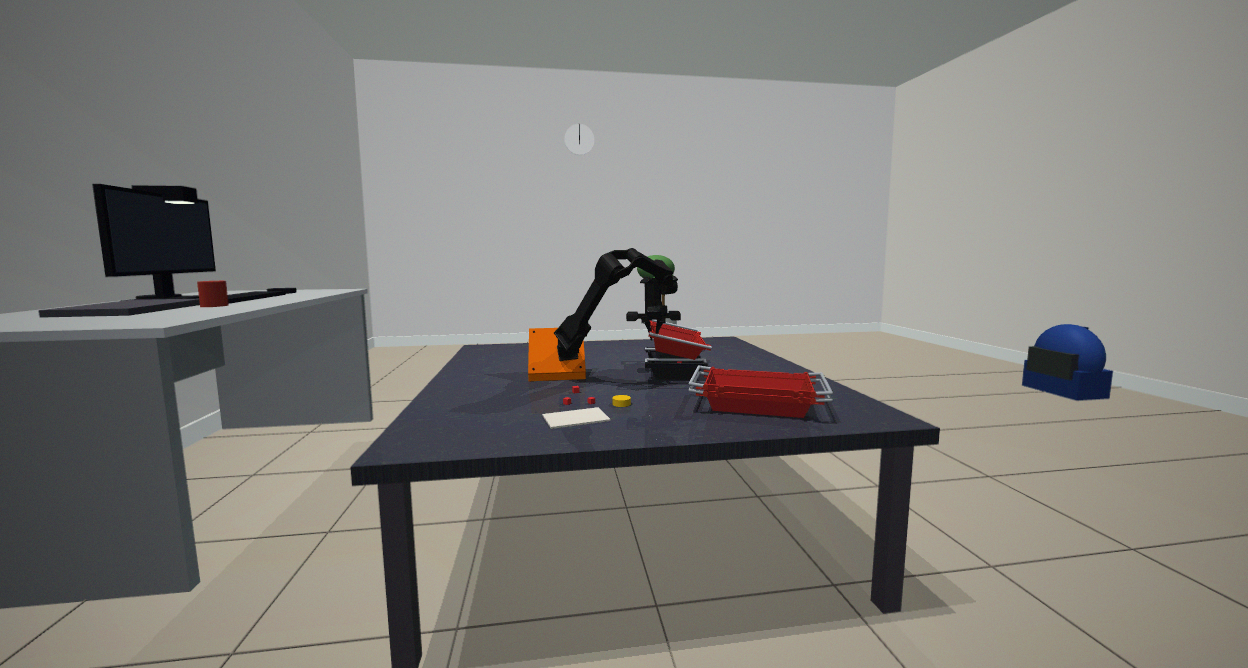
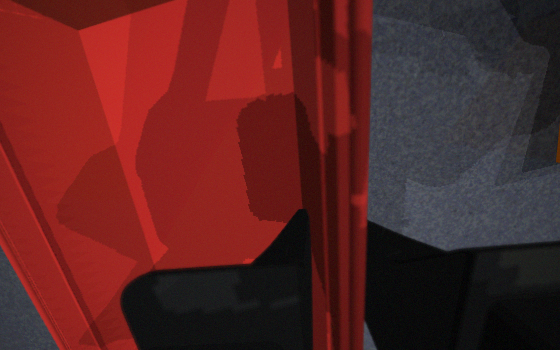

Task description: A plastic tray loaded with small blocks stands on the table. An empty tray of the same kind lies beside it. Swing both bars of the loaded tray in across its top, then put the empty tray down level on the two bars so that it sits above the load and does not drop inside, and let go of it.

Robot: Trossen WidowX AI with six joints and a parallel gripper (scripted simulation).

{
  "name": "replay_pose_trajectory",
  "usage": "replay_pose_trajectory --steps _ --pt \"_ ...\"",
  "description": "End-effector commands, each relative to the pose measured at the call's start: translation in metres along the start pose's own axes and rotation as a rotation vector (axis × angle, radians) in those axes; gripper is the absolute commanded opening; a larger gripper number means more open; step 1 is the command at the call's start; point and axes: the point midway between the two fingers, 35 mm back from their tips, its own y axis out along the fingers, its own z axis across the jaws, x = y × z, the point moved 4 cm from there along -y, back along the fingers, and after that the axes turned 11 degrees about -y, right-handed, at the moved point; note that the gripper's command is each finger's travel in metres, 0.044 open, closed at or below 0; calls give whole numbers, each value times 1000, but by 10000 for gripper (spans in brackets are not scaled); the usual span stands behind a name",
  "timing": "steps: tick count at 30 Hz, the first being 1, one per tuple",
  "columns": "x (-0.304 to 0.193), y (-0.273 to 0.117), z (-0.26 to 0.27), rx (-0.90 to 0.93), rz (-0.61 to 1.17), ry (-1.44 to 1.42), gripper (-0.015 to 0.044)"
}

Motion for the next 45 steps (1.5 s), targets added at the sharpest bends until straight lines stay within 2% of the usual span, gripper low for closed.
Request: replay_pose_trajectory --steps 1,45 --pt "1 5 -2 -17 4 5 0" --pt "0 32 -10 -17 3 5 0"
